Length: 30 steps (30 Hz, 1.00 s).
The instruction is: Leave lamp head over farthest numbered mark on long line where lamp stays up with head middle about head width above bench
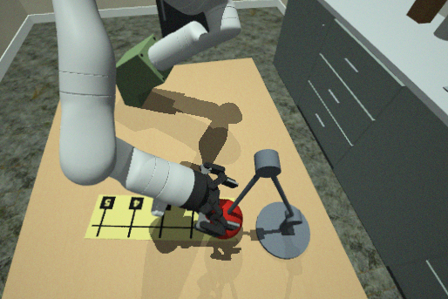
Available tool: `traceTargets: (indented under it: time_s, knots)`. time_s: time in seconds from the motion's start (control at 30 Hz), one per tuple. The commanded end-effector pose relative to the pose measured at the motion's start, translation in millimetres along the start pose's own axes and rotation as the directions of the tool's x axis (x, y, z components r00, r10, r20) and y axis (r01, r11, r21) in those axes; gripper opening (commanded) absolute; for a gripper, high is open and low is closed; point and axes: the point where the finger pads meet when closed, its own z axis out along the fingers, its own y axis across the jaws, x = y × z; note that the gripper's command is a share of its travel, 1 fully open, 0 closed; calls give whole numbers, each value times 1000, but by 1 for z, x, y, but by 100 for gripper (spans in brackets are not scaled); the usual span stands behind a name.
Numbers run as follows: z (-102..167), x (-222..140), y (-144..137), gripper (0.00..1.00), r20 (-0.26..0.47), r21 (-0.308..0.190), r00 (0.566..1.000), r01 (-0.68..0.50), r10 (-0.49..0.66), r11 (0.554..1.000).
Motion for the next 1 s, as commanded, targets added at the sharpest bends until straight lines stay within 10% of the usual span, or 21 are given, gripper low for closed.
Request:
traceTargets:
  time_s: [0.0, 0.67, 0.97]
  knots:
    - [-1, -1, 0, 100, 0, 1, 1000, 1, -1, 1000]
    - [-1, -1, 0, 100, 0, 1, 1000, 1, -1, 1000]
    - [-40, -1, 0, 100, 0, 1, 1000, 1, -1, 1000]
